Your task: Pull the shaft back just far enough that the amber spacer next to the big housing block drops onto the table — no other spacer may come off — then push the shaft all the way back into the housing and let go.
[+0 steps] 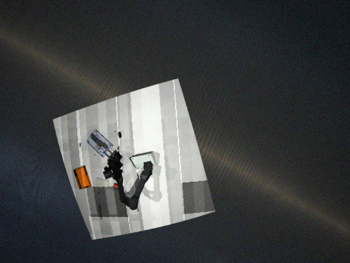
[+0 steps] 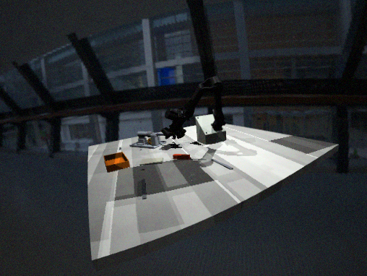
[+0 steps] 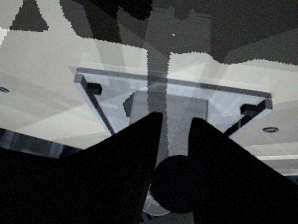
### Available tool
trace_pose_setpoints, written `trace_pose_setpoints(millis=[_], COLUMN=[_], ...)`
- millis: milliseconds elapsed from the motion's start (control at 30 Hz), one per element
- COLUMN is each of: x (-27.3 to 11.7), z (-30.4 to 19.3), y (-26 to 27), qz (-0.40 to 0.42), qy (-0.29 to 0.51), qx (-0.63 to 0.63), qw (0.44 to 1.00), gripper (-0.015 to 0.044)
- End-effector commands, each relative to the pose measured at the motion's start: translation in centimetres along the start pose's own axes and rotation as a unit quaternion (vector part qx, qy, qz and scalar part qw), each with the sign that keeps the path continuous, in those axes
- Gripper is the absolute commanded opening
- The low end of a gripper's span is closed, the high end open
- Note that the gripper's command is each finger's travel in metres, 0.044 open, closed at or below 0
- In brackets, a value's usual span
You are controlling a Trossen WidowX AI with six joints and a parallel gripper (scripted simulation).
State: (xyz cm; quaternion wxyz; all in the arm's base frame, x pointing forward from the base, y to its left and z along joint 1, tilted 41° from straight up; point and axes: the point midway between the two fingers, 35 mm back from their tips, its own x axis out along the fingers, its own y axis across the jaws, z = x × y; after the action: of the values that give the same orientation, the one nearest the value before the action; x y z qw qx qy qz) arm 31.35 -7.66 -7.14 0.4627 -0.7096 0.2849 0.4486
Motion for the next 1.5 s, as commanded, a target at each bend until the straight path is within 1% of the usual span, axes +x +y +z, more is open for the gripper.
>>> trace_pose_setpoints(millis=[0, 1467], x=[0.09, 0.93], z=[-0.17, -1.04], y=[-0.08, -0.09], qz=[-0.001, -0.001], qy=[0.001, 0.002], qx=[-0.001, -0.002], qw=[1.000, 1.000], gripper=[0.0000, 0.0000])
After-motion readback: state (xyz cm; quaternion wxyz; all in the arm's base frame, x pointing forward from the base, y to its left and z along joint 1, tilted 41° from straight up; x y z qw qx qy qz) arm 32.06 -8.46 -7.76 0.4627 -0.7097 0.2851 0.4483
